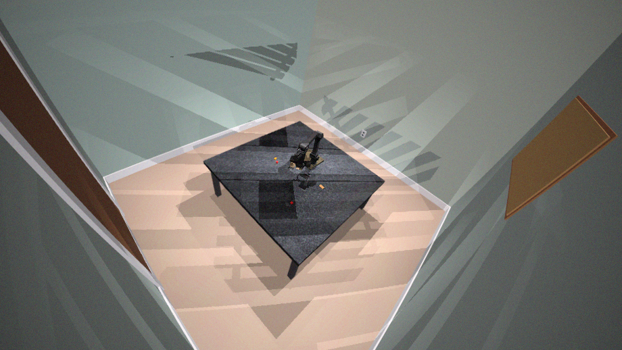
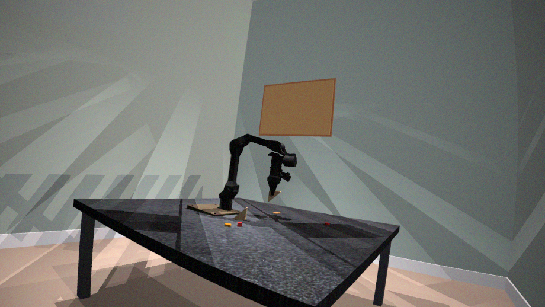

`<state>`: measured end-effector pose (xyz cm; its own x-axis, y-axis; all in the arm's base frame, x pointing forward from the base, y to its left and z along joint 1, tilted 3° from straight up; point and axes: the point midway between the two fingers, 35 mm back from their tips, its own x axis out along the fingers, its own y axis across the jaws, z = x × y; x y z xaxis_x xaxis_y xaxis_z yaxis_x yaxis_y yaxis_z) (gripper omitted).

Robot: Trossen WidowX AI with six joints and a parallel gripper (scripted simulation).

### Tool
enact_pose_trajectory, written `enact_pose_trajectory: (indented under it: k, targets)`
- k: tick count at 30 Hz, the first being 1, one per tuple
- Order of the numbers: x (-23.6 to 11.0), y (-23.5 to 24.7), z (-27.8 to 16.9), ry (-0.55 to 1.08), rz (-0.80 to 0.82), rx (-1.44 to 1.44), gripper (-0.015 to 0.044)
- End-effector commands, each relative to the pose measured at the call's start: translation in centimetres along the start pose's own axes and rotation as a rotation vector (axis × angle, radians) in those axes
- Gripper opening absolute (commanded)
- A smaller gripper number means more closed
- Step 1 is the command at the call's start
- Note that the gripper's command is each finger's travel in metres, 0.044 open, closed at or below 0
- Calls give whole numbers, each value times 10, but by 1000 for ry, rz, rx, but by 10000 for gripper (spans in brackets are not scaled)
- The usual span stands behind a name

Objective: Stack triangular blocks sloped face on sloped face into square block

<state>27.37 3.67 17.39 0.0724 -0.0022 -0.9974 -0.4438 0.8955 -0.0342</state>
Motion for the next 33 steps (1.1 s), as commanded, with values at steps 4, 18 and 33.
enact_pose_trajectory:
  k: [4,18,33]
  targets:
    - [-5,-23,-23,4,5,-3,0]
    - [-13,-63,-72,8,2,-4,0]
    - [-21,-87,-130,11,-1,-4,0]
